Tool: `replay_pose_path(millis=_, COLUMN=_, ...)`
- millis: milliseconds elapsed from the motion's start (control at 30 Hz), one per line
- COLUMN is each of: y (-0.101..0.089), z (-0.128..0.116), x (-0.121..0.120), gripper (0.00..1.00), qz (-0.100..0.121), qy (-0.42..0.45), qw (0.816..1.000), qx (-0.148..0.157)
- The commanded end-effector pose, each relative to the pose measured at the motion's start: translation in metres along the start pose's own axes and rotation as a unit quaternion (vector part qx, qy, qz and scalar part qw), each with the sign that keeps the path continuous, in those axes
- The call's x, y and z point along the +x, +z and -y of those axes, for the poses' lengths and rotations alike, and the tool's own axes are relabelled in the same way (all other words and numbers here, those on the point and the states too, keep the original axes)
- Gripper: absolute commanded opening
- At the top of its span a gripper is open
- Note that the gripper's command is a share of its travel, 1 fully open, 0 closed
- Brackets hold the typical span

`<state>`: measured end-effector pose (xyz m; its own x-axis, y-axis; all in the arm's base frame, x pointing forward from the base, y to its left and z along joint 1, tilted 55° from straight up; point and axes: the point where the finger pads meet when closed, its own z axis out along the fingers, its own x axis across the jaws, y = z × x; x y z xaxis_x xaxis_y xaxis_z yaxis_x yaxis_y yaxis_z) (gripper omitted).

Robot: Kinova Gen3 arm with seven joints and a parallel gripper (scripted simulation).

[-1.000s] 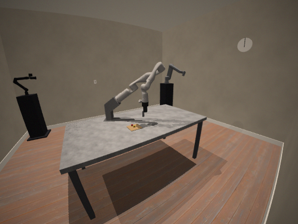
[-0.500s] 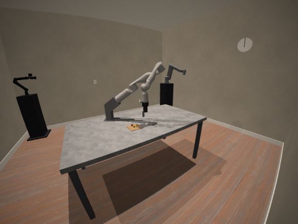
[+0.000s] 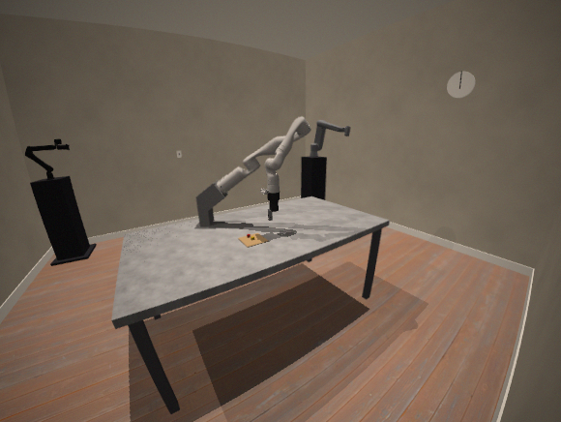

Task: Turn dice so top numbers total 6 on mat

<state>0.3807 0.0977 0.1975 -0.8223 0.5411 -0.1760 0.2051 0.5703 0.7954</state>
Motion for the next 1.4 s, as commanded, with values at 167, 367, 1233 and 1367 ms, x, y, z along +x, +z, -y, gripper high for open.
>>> replay_pose_path(millis=167, y=-0.0003, z=-0.0005, x=-0.0016, gripper=0.34, qz=0.001, qy=-0.028, qw=1.0, qx=0.0)
replay_pose_path(millis=367, y=-0.0003, z=-0.0007, x=-0.0022, gripper=0.34, qz=0.001, qy=-0.042, qw=0.999, qx=0.0)
replay_pose_path(millis=1233, y=-0.0003, z=-0.002, x=-0.0047, gripper=0.34, qz=0.001, qy=-0.097, qw=0.995, qx=-0.001)
replay_pose_path(millis=1367, y=-0.0003, z=-0.0021, x=-0.0049, gripper=0.34, qz=0.001, qy=-0.102, qw=0.995, qx=-0.001)
